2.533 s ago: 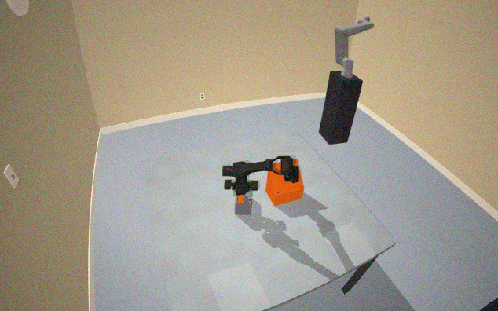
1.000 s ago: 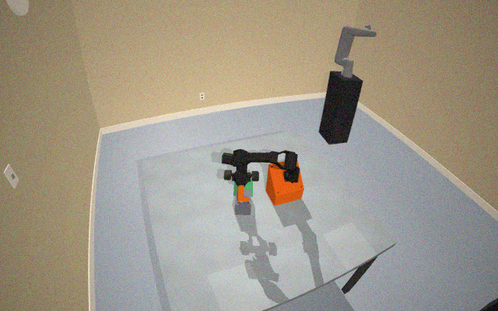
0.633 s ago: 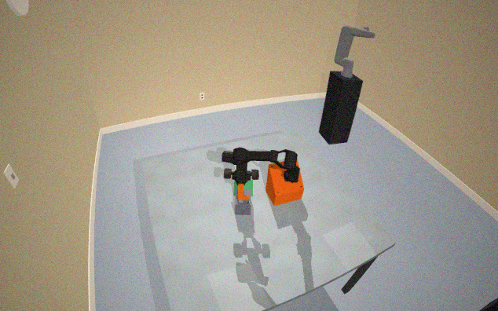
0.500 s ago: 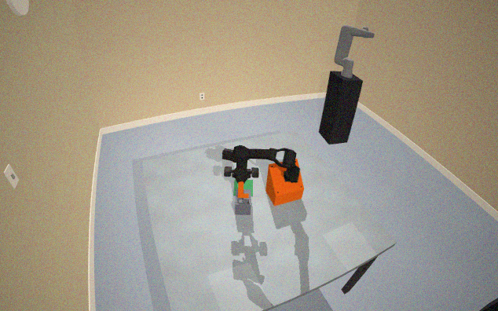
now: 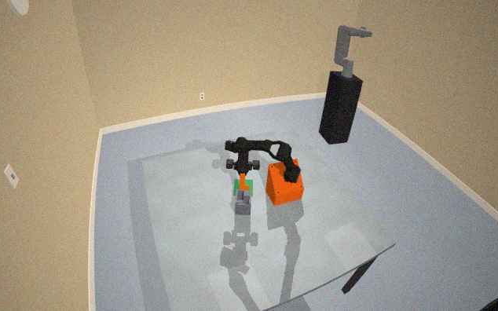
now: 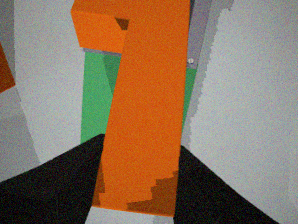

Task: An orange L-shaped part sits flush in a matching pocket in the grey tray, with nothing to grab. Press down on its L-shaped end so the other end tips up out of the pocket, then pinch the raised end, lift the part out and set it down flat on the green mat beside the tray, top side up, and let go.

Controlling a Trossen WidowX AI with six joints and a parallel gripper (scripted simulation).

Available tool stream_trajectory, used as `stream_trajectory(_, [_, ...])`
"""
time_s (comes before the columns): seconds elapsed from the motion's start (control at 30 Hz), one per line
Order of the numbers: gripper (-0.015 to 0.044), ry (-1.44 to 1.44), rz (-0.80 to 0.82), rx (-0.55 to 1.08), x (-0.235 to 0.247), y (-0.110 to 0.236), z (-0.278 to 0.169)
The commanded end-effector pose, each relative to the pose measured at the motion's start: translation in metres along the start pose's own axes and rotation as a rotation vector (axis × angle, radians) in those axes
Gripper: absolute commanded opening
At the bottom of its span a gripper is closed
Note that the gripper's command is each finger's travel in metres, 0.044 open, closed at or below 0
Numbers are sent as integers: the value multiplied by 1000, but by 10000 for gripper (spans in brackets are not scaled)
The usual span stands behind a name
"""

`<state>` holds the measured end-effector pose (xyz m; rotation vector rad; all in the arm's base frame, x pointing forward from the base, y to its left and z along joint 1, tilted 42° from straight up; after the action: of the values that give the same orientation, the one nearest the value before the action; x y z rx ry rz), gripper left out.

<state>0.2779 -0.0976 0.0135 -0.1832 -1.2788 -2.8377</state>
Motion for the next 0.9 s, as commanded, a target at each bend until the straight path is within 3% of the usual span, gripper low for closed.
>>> stream_trajectory(0.0, [0, 2, -2, 3, 6, 0, -22])
stream_trajectory(0.4, [0, 2, -2, 6, 20, 1, -73])
stream_trajectory(0.87, [0, 2, -2, 6, 20, -9, -75])
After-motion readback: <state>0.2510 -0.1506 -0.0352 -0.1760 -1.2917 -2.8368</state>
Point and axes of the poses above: the point midway between the two fingers, 35 mm back from their tips, its own y axis back along the fingers, its own x axis across the jaws, z = x × y, the point moved 6 cm from there along y, back along the fingers, and after that the axes turned 9 degrees about y, right-handed, at the moved point
